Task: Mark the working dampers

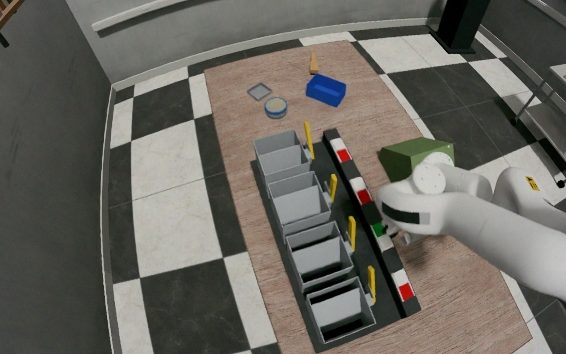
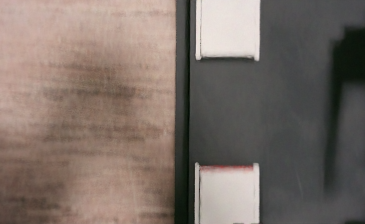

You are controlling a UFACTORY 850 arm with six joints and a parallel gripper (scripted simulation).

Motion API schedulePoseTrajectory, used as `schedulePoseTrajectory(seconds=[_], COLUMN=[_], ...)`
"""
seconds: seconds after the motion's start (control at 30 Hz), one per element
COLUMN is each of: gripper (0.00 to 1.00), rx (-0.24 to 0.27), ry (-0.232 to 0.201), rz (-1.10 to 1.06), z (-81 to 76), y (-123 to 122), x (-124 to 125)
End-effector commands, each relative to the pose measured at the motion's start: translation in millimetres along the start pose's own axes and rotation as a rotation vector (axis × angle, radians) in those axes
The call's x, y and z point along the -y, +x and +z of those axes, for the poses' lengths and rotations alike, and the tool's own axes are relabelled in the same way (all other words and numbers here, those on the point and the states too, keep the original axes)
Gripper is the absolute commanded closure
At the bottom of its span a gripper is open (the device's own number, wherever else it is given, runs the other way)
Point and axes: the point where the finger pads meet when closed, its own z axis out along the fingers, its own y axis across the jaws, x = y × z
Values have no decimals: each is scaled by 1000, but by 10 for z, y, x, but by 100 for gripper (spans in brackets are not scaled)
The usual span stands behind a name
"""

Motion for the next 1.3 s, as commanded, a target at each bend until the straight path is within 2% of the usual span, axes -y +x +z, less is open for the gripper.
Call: schedulePoseTrajectory(seconds=[0.0,0.17,0.23,0.3,0.6,0.67,0.73,0.8,0.9,1.27], gripper=[100,100,100,100,100,100,100,100,100,100], rx=[7,8,8,6,6,4,3,3,6,6], ry=[0,0,0,0,0,-1,-1,-1,0,0], rz=[2,2,2,2,2,2,2,2,2,2], z=[-16,-14,-14,-12,-7,70,223,223,373,377], y=[418,728,728,885,892,898,901,901,895,894], x=[-24,-27,-27,-19,-18,-24,-27,-27,-18,-18])
